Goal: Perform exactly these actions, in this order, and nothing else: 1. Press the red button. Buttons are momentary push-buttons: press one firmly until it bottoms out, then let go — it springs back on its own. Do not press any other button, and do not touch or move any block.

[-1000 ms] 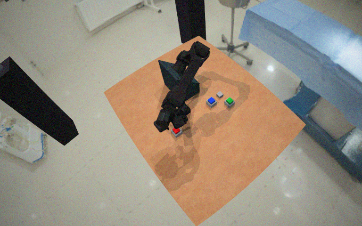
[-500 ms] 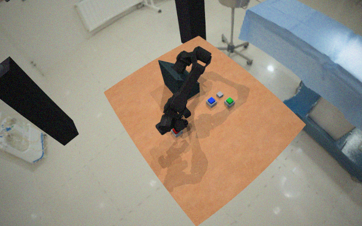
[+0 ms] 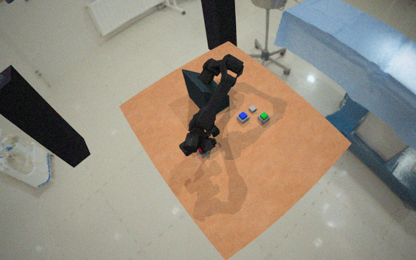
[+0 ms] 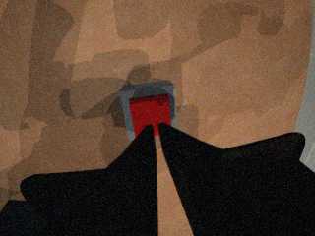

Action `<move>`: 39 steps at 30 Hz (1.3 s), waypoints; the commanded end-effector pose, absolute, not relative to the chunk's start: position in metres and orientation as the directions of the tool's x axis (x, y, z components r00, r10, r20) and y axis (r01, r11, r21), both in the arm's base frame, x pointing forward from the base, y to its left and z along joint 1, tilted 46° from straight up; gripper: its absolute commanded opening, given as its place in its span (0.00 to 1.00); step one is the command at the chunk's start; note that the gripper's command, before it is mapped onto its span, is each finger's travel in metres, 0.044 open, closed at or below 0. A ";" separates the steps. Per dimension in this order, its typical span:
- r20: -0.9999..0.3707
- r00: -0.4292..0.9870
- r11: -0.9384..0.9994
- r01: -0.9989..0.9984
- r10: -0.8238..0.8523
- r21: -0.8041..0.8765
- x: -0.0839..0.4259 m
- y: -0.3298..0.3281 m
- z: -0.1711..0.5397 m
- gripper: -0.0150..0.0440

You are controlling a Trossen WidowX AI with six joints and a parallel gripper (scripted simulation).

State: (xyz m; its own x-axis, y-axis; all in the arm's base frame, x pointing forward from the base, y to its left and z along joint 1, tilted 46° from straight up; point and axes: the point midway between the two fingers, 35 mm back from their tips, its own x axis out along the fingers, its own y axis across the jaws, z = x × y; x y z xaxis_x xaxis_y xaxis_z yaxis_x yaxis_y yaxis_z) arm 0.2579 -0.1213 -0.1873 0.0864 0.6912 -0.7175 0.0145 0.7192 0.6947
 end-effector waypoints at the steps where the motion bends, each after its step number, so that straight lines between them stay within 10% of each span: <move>1: -0.711 0.087 0.713 0.020 0.697 0.701 0.258 -0.115 -0.193 0.29; 39: -0.712 0.087 0.713 0.020 0.697 0.701 0.256 -0.124 -0.183 0.29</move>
State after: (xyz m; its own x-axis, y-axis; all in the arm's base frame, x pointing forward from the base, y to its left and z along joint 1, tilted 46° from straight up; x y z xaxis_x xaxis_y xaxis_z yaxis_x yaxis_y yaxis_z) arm 0.2547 -0.1092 -0.1956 0.0792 0.7081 -0.7017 0.0293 0.7019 0.7116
